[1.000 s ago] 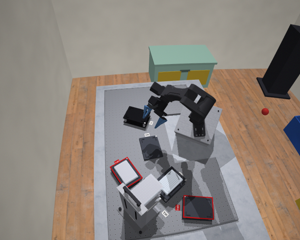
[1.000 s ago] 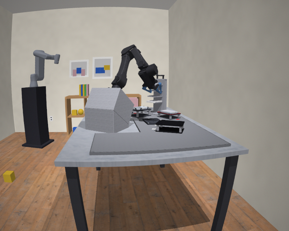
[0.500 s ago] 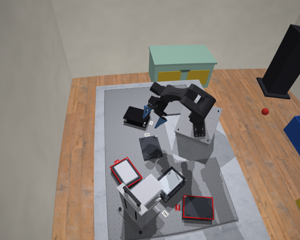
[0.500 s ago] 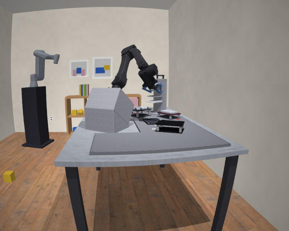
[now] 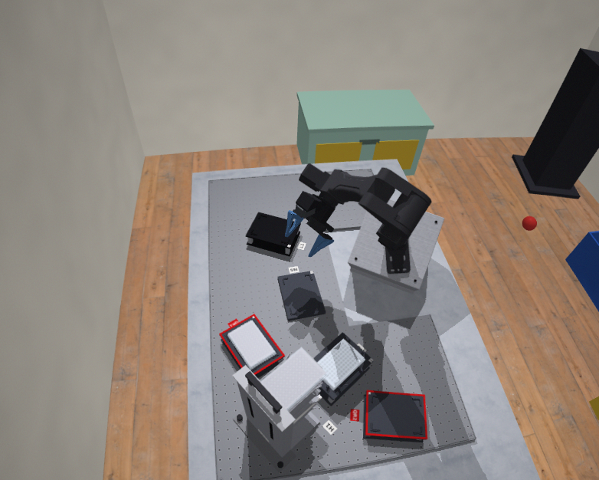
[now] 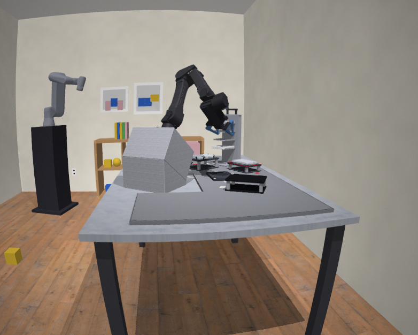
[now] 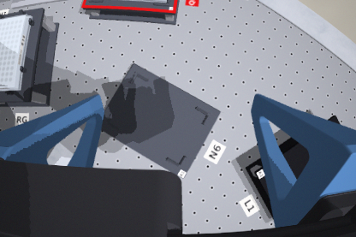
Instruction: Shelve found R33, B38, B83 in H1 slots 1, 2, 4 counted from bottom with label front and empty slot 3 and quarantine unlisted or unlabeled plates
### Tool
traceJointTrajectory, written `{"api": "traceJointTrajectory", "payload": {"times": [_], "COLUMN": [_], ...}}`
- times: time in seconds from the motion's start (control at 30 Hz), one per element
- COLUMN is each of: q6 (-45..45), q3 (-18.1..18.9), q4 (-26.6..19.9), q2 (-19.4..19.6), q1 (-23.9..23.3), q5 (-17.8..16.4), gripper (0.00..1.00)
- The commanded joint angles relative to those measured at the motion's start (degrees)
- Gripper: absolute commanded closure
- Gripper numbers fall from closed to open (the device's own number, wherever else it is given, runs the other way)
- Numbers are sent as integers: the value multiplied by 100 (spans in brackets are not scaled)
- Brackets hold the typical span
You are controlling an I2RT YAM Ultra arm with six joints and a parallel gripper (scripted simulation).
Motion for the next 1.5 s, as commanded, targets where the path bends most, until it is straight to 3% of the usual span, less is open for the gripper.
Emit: {"api": "traceJointTrajectory", "payload": {"times": [0.0, 0.67, 1.0, 1.47], "q6": [26, 27, -355, -749], "q3": [195, 195, 519, 644], "q4": [53, 53, -847, -1257], "q2": [-6, -7, -57, 45], "q1": [-90, -89, -188, -272], "q5": [-104, -104, -125, -135], "gripper": [0, 0, 0, 0]}}
